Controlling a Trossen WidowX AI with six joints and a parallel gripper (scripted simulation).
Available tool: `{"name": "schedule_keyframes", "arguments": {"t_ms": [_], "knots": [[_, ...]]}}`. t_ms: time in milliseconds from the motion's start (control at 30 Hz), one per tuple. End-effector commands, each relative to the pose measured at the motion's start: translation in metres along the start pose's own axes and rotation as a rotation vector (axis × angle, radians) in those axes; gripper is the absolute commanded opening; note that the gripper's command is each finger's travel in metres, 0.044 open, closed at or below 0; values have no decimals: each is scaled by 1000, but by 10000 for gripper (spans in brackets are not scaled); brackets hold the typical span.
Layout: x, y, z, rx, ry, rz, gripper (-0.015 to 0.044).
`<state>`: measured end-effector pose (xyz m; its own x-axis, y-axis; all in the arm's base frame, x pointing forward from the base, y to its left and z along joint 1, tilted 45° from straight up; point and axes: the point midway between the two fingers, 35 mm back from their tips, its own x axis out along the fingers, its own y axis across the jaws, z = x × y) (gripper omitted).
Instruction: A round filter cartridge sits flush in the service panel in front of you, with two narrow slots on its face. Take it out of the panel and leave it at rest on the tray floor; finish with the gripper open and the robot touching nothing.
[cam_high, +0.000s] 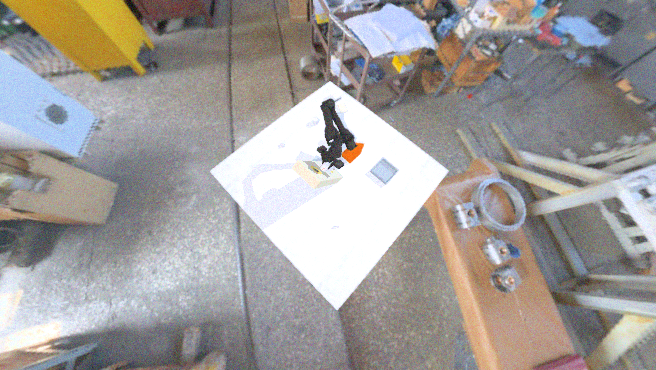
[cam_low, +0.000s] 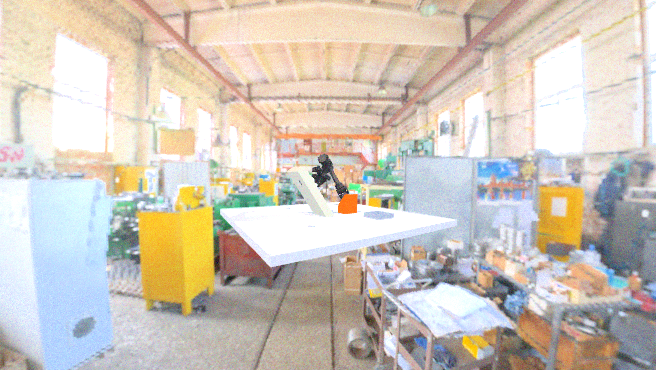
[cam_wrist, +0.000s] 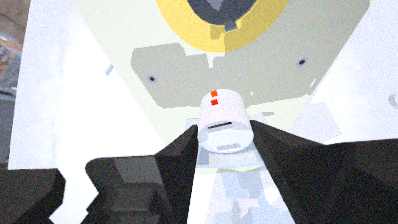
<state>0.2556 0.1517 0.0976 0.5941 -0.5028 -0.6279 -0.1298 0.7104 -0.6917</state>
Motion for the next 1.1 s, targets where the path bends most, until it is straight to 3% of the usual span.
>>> {"name": "schedule_keyframes", "arguments": {"t_ms": [0,267,500,1067], "knots": [[0,0,0,3,0,0,192],[-5,0,11,2,0,0,0],[-17,1,23,0,0,3,0],[-98,3,27,-3,4,3,0]]}}
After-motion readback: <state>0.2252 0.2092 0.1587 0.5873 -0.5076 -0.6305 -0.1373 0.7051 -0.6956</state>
